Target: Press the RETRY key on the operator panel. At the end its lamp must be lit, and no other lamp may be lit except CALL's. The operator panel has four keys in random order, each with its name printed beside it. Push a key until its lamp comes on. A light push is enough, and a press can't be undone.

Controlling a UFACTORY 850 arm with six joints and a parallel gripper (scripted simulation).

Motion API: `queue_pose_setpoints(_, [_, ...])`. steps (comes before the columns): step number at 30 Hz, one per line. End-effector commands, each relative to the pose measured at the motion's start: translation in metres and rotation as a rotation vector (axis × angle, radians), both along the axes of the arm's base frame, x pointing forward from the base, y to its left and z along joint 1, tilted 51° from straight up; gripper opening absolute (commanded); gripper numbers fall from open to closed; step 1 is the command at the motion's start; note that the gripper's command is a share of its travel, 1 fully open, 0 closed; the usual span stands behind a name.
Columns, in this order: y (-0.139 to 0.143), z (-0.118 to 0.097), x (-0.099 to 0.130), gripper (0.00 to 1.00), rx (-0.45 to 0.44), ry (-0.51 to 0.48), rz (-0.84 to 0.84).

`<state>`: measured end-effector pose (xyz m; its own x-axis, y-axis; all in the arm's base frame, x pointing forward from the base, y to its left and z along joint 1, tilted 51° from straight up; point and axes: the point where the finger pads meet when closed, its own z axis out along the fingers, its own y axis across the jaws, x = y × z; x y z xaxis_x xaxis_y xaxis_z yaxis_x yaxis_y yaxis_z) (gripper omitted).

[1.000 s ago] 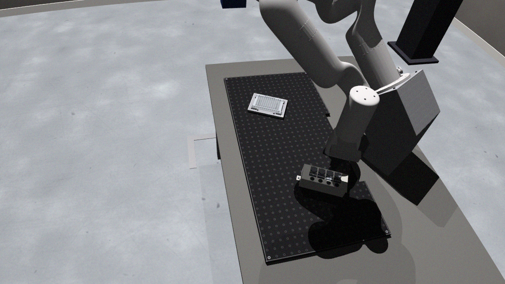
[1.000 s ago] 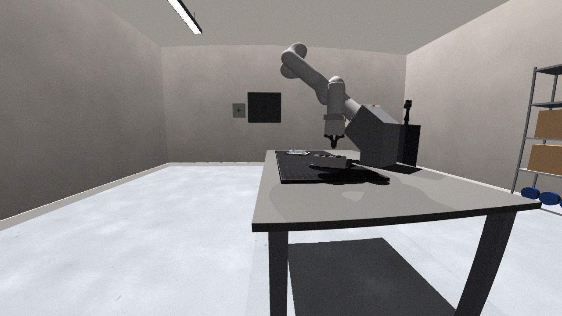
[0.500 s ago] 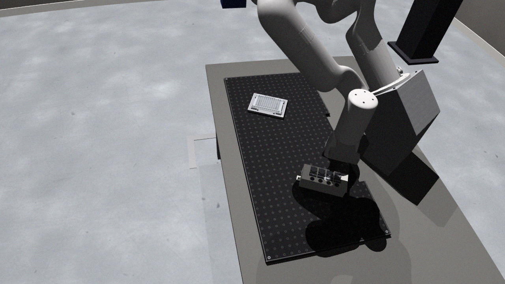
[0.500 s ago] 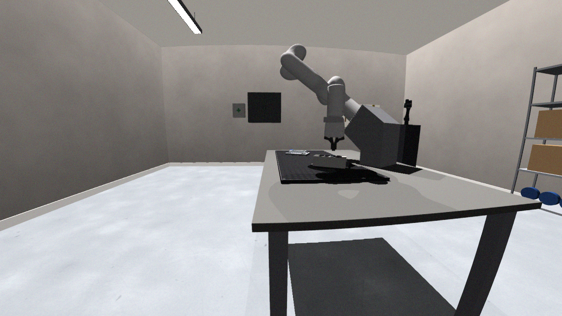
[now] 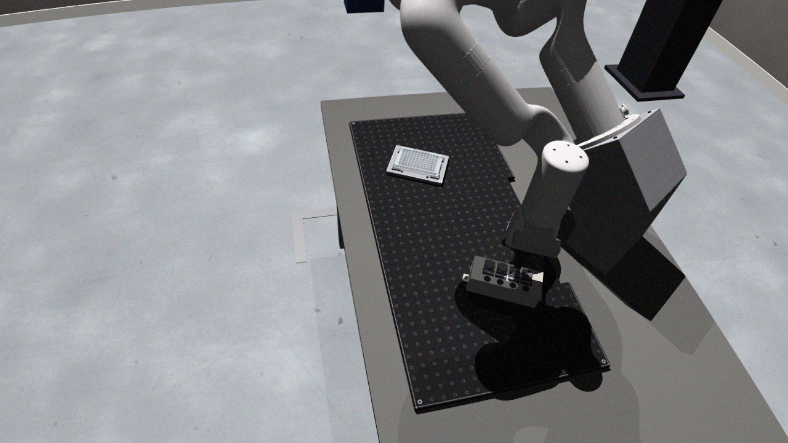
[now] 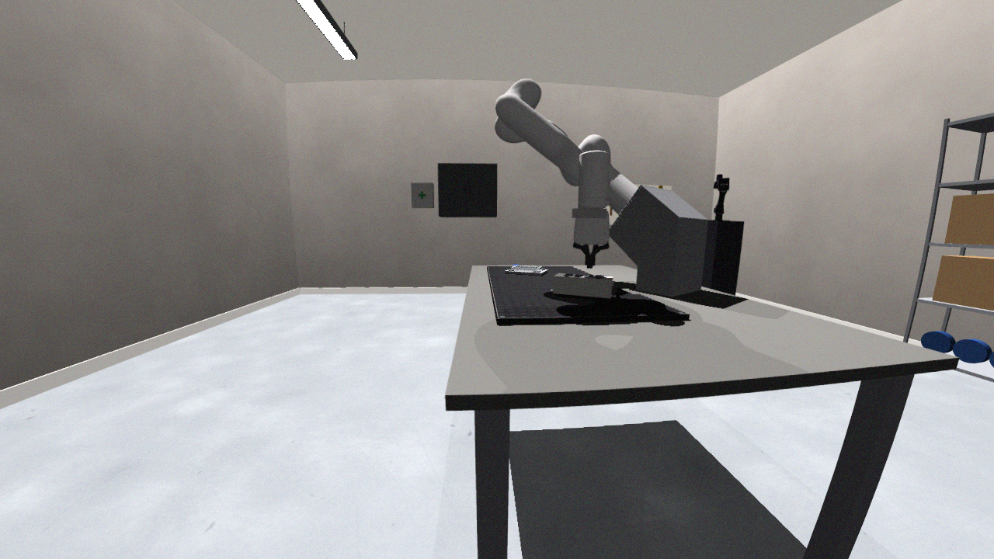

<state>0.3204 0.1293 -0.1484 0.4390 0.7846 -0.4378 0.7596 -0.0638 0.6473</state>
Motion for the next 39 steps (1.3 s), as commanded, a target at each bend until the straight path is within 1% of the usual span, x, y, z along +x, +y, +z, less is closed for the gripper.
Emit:
queue_pose_setpoints(1, [-0.002, -0.002, 0.002, 0.0, 0.001, 0.0, 0.001])
queue_pose_setpoints(39, [-0.014, -0.015, 0.012, 0.0, 0.001, 0.0, 0.001])
